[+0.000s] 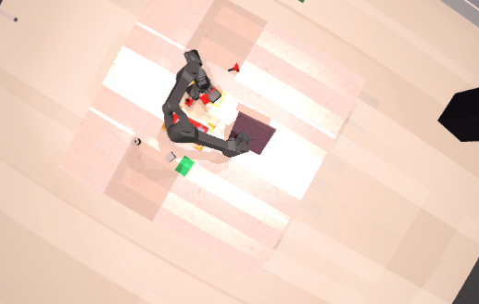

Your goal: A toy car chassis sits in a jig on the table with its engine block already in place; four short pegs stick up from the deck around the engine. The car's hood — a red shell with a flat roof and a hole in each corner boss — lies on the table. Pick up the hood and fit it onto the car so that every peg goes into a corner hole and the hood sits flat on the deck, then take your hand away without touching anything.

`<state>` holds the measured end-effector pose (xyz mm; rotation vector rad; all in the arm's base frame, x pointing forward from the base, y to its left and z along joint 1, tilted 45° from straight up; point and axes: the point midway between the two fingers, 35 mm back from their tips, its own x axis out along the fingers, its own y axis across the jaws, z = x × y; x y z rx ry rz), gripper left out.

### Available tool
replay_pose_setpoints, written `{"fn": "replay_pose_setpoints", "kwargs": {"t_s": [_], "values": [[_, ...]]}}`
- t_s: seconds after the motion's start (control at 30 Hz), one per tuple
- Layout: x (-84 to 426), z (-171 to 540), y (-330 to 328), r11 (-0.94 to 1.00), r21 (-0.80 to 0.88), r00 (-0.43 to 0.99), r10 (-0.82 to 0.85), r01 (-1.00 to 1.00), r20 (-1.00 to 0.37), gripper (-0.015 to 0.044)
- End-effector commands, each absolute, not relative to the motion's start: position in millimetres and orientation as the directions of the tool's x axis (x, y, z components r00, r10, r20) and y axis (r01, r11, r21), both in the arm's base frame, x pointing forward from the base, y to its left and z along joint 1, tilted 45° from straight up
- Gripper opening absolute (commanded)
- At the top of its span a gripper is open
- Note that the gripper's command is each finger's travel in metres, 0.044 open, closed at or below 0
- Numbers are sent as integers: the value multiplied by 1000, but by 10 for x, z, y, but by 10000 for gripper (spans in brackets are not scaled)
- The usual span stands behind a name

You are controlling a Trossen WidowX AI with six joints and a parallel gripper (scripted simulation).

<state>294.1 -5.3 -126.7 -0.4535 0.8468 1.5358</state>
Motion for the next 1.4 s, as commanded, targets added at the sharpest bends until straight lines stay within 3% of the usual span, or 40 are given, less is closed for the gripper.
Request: {"fn": "replay_pose_setpoints", "kwargs": {"t_s": [0.0, 0.8, 1.1, 1.37], "values": [[2894, -1268, -49, 26, 249, -167, 676, -968, -717, 0], [2793, -1231, -51, 26, 250, -167, 676, -968, -717, 0], [2956, -714, -552, 27, 250, -167, 674, -968, -720, 0], [2975, -710, -562, 42, 242, -151, 675, -969, -722, 0]]}}
